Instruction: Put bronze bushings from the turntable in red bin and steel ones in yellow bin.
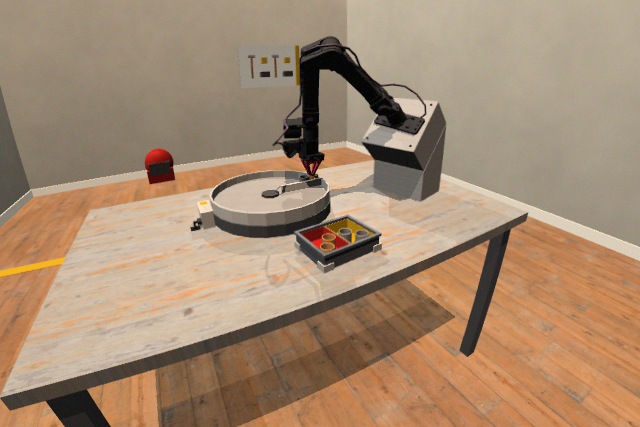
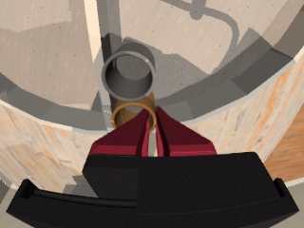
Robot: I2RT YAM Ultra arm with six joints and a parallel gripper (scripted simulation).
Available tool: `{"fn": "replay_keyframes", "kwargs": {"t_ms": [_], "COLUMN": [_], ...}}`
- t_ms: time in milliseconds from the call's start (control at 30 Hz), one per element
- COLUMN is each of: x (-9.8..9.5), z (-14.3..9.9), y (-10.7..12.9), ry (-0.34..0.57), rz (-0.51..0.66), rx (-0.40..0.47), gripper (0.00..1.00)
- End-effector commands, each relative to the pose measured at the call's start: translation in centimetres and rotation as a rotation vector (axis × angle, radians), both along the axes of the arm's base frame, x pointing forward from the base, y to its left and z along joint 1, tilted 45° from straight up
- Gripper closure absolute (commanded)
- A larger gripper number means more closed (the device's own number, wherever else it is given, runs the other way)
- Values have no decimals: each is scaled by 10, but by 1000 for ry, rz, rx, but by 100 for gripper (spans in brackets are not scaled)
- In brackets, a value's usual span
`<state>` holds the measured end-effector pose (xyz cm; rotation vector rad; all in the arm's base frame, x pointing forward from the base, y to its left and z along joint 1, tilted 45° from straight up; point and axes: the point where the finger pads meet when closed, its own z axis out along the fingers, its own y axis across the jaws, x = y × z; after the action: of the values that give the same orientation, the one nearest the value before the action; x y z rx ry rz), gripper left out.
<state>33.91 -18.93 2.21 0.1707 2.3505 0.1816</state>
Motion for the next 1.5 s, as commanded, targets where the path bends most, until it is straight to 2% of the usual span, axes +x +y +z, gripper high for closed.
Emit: {"fn": "replay_keyframes", "kwargs": {"t_ms": [0, 833, 900, 1067, 1467], "x": [-2, -3, -5, -13, -41], "z": [-2, 0, 7, 6, 57], "y": [4, 3, 0, 3, -11], "ry": [7, 3, -9, 2, -27], "rz": [4, 3, 0, 0, 0], "rx": [26, 21, 6, 16, -18], "gripper": [100, 100, 100, 100, 100]}}
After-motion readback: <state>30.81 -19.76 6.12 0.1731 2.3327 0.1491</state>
